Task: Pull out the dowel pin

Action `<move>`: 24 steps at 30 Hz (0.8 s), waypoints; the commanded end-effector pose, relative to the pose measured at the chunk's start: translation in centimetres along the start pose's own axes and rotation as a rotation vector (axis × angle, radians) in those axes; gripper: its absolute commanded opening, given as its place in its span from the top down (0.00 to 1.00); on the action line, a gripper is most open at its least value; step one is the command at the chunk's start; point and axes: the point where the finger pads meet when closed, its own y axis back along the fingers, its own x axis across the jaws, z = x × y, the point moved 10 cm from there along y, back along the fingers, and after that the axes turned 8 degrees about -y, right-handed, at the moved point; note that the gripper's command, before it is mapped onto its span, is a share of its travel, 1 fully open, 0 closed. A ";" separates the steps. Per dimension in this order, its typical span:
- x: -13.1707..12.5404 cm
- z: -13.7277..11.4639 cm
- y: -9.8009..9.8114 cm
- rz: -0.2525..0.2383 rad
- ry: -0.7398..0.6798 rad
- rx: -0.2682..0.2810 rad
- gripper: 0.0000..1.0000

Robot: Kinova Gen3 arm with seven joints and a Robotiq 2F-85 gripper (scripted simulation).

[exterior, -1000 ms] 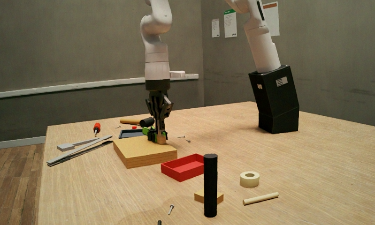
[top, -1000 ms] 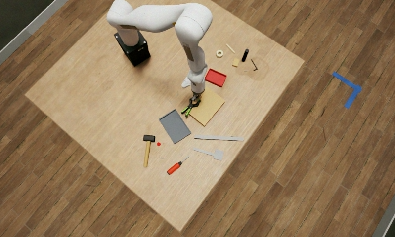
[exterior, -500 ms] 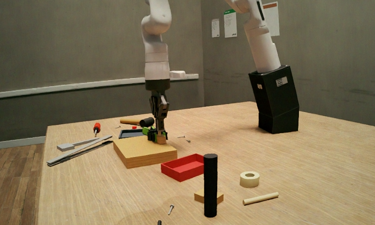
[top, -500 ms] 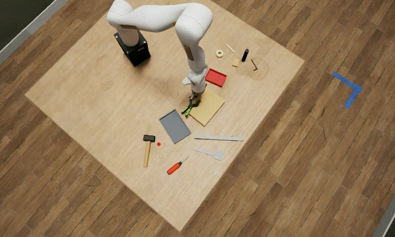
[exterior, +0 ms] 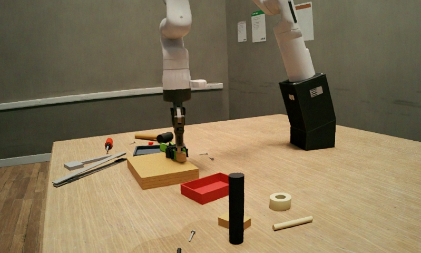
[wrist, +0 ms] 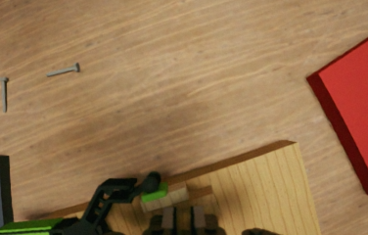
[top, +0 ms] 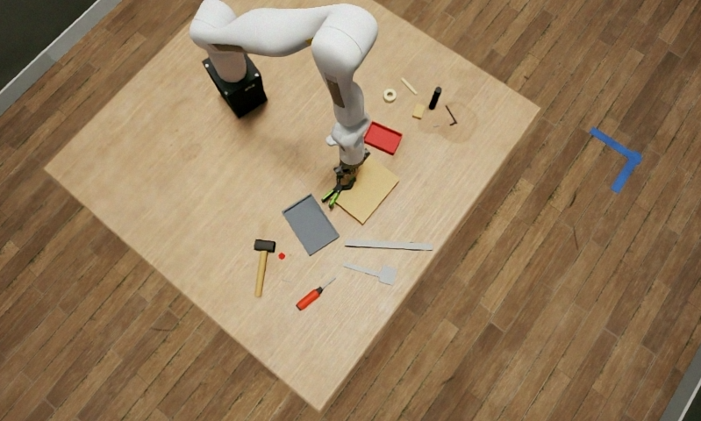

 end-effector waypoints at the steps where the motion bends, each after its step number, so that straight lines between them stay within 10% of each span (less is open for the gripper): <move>1: -0.2 -0.2 0.2 -0.008 -0.044 0.004 0.90; 24: -0.2 -0.2 0.3 -0.008 -0.375 0.003 0.90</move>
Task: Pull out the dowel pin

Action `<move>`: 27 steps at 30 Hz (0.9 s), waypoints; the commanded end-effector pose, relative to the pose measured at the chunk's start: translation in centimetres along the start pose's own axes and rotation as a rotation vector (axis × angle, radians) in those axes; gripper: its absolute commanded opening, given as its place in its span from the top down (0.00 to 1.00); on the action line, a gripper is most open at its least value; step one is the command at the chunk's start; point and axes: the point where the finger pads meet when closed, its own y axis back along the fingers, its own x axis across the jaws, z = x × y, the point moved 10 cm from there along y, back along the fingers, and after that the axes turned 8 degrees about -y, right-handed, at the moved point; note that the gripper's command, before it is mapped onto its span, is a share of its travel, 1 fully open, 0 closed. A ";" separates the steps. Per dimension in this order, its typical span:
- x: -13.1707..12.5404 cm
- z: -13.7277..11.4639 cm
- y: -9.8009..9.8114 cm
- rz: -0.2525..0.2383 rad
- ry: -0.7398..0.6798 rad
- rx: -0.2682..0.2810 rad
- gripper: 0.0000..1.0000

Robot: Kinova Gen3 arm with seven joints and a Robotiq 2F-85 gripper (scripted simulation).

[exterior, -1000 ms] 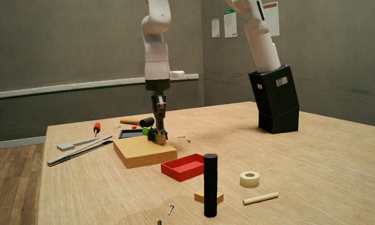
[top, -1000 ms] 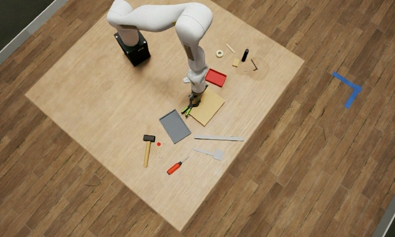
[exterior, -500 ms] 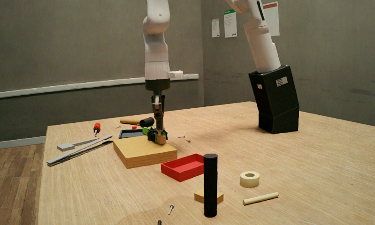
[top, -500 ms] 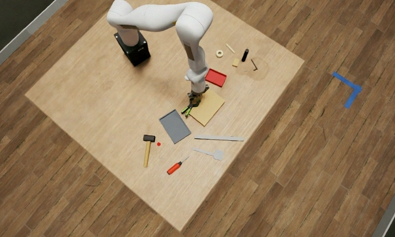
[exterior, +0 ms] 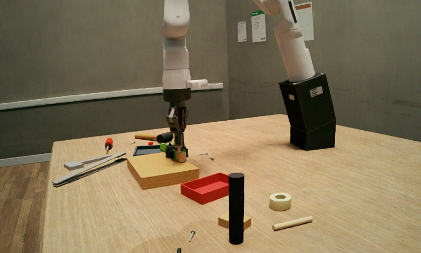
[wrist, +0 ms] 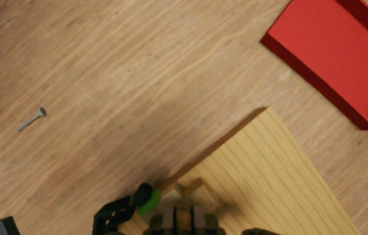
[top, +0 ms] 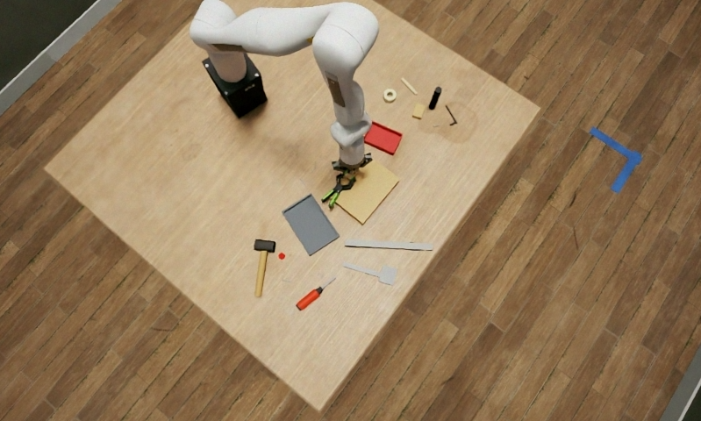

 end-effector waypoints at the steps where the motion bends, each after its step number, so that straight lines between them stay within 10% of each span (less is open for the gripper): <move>1: -0.3 -0.1 0.2 -0.009 -0.002 0.003 0.90; 27: -0.2 0.0 0.3 -0.005 0.373 0.002 0.90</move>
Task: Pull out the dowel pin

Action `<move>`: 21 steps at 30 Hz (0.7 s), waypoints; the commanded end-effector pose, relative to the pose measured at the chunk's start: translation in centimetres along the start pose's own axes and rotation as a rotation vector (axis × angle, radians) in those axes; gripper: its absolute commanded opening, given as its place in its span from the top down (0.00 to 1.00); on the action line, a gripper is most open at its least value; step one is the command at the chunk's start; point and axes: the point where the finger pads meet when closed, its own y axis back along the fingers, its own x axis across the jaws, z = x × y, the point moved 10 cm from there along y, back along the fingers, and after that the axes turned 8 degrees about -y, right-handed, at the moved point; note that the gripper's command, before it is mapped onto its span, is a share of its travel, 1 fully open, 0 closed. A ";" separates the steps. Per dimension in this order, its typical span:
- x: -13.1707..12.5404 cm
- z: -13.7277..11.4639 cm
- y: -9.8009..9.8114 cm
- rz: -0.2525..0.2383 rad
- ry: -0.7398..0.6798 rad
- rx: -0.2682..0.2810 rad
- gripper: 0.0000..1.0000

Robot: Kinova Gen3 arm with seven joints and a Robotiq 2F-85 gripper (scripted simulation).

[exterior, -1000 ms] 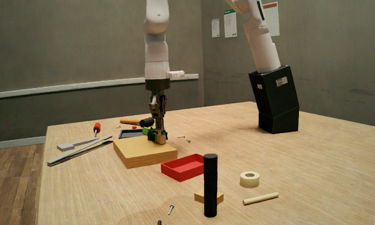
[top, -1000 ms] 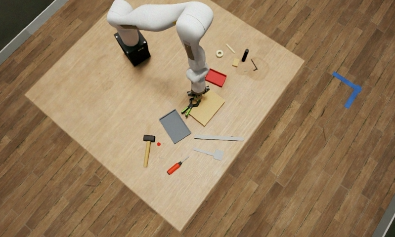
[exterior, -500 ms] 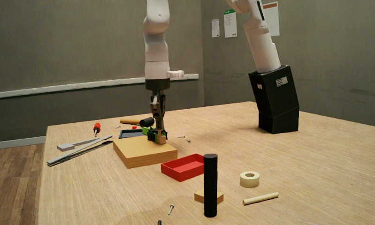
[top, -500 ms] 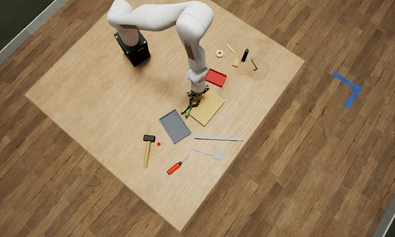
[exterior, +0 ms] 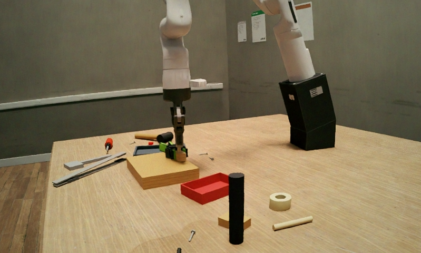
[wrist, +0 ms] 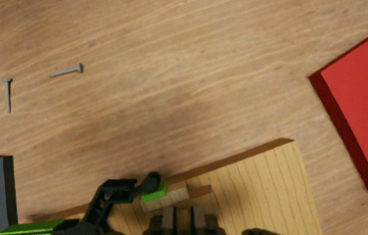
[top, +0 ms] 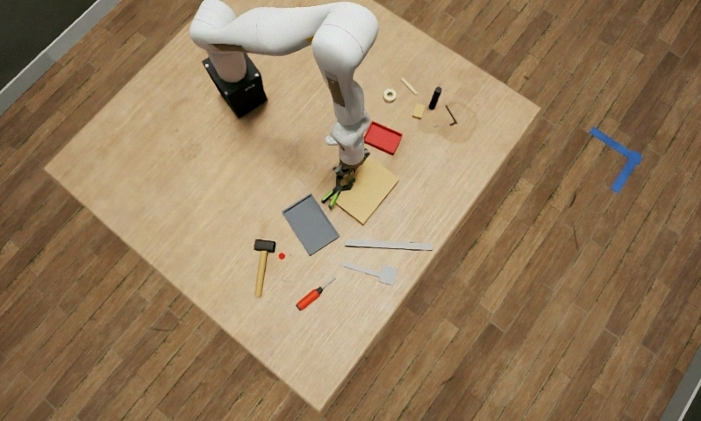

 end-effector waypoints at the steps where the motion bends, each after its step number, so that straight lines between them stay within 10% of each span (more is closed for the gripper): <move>1: -0.1 -0.1 0.2 0.003 0.040 0.004 0.90; 21: 0.0 -0.1 0.2 0.003 0.343 0.003 0.90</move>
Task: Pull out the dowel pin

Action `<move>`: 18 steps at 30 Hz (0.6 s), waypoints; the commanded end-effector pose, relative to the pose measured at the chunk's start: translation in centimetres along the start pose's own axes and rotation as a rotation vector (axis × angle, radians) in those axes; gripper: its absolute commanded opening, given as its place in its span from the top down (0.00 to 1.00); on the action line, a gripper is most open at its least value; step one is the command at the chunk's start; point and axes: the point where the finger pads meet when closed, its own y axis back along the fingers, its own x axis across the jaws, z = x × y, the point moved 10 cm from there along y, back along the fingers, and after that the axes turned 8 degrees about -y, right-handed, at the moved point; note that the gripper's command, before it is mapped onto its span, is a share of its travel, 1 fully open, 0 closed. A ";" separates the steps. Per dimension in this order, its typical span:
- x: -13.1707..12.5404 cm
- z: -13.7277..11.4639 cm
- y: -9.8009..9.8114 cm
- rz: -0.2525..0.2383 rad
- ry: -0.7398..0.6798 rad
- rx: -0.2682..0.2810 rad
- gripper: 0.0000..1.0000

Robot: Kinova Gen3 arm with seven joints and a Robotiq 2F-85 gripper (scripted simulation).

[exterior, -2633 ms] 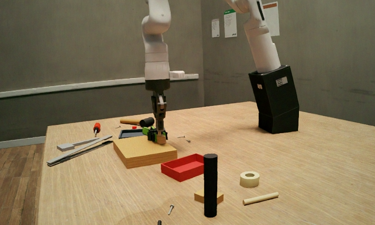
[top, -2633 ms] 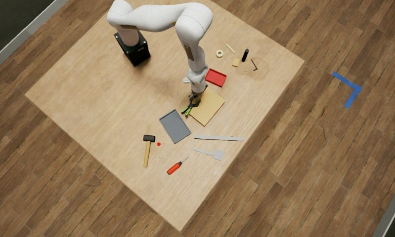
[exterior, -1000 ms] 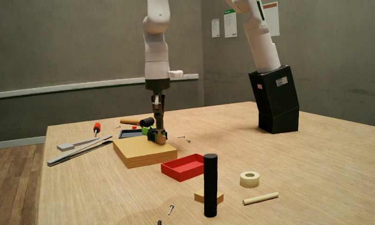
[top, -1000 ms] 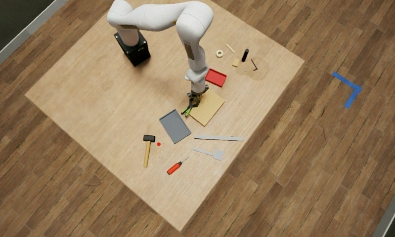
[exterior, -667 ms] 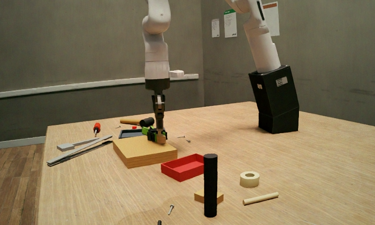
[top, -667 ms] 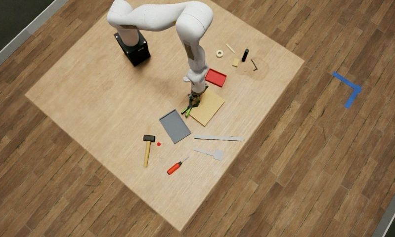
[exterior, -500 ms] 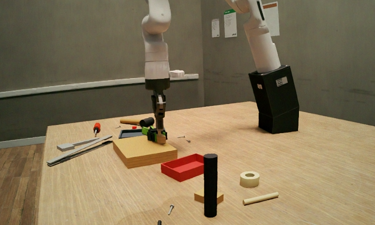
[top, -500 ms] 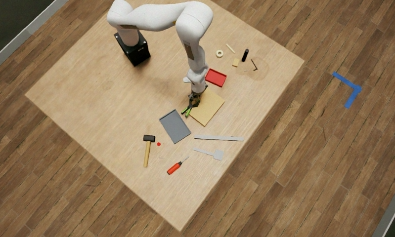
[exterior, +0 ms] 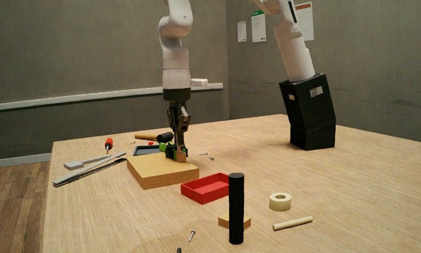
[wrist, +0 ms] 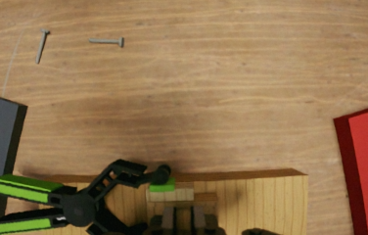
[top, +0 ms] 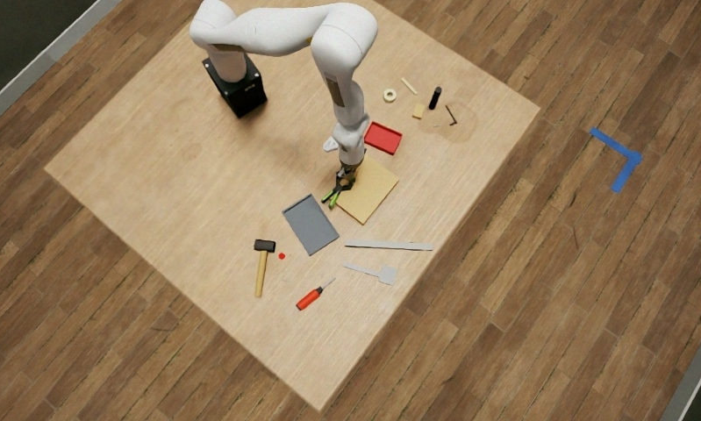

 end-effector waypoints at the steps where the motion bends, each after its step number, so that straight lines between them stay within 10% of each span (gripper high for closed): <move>1: 0.0 -0.1 0.2 0.005 0.060 0.002 0.90; 18: 0.0 -0.1 0.2 0.004 0.307 0.002 0.90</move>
